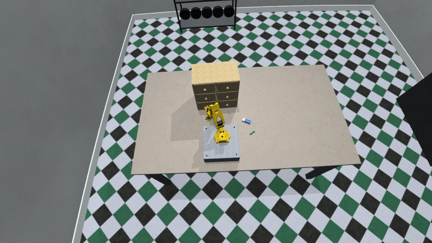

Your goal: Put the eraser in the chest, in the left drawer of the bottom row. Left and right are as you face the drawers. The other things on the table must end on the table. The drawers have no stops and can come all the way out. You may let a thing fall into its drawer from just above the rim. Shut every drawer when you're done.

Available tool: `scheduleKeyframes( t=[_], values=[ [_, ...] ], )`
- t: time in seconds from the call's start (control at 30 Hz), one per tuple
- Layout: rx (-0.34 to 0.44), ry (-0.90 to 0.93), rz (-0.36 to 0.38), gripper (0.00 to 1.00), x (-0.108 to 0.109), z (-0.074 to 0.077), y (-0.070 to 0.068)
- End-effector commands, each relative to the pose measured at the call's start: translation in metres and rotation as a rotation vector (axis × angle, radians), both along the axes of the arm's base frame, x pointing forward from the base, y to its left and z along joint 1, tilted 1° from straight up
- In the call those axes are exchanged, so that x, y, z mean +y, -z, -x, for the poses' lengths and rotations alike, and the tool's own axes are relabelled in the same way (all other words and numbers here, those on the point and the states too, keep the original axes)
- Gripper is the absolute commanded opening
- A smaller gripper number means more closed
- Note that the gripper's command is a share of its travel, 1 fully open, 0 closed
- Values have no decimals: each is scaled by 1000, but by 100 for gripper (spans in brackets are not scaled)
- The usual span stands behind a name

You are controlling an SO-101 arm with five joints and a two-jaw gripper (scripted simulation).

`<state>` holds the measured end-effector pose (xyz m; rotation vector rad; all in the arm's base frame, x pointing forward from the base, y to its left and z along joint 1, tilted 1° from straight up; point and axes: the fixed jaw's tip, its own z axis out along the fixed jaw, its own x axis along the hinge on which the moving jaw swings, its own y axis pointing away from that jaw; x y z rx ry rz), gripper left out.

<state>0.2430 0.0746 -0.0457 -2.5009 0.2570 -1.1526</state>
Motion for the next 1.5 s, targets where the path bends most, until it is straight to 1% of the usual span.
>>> scheduleKeyframes(
  t=[0.0,0.7,1.47],
  values=[
    [-7,11,-9,21,-1,-3,-3],
    [-7,11,-9,21,0,-4,-4],
    [-7,11,-9,6,0,-4,-4]
  ],
)
